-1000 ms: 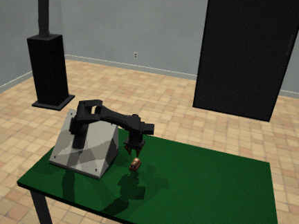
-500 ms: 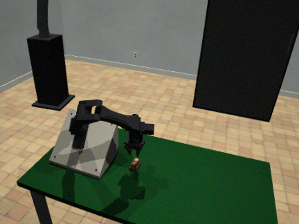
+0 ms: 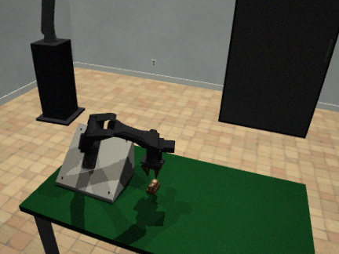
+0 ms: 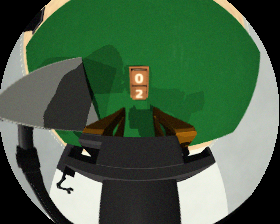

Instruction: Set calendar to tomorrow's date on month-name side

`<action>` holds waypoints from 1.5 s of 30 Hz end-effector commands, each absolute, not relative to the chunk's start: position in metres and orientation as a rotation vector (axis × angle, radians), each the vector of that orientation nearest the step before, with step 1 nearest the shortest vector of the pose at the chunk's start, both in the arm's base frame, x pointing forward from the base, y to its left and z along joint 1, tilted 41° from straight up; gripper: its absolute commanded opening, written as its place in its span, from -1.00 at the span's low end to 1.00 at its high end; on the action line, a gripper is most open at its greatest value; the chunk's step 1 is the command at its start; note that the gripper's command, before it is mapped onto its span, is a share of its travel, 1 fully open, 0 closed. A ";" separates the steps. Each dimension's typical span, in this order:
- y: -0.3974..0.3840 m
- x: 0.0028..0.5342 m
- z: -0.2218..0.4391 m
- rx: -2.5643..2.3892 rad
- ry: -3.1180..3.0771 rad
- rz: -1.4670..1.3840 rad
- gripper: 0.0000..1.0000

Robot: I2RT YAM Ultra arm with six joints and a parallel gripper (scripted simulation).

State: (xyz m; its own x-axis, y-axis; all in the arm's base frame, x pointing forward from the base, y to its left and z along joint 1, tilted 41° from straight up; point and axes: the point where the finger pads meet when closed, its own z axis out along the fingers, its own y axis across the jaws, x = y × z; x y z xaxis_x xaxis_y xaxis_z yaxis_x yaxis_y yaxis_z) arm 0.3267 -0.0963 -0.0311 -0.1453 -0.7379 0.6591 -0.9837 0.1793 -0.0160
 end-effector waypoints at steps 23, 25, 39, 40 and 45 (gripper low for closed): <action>-0.110 0.327 -0.049 1.627 -1.944 0.636 -0.11; -0.112 0.327 -0.051 1.627 -1.944 0.636 -0.11; -0.122 0.325 -0.063 1.627 -1.944 0.637 -0.11; -0.123 0.325 -0.064 1.627 -1.944 0.637 -0.11; -0.125 0.325 -0.066 1.627 -1.944 0.637 -0.11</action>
